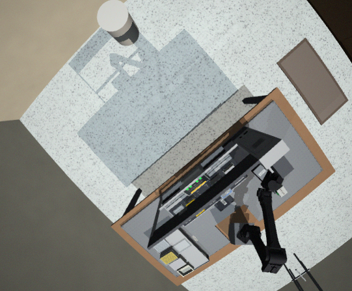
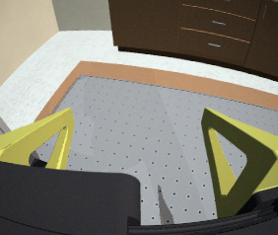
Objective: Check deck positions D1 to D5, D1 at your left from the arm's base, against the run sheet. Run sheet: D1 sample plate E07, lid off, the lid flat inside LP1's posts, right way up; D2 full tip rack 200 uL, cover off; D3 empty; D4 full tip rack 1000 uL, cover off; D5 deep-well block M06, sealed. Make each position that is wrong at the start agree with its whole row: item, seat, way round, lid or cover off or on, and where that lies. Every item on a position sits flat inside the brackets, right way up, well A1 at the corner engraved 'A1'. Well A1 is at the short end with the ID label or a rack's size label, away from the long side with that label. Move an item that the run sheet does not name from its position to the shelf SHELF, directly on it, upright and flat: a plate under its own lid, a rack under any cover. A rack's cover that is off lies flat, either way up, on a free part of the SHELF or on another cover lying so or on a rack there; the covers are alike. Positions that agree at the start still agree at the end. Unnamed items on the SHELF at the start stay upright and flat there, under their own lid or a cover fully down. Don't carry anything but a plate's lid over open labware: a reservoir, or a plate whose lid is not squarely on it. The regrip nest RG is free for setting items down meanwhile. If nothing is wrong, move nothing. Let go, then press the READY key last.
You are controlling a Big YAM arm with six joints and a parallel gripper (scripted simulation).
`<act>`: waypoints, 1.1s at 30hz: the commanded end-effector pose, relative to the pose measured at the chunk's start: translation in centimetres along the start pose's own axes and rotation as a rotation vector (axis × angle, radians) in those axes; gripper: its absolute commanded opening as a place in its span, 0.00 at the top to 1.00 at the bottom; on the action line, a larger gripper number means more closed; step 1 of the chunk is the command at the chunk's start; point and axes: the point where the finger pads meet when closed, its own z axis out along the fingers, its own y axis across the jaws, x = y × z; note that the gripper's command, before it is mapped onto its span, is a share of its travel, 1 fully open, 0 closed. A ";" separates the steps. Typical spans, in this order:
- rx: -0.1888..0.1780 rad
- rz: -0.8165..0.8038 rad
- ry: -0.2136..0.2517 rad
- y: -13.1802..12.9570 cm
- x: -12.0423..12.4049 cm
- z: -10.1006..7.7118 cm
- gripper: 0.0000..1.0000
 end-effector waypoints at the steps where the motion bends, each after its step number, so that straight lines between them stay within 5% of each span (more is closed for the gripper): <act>1: -0.035 -0.045 0.011 0.7 -1.1 -1.8 0.00; 33: -0.293 -0.389 0.370 1.7 1.9 -15.3 0.00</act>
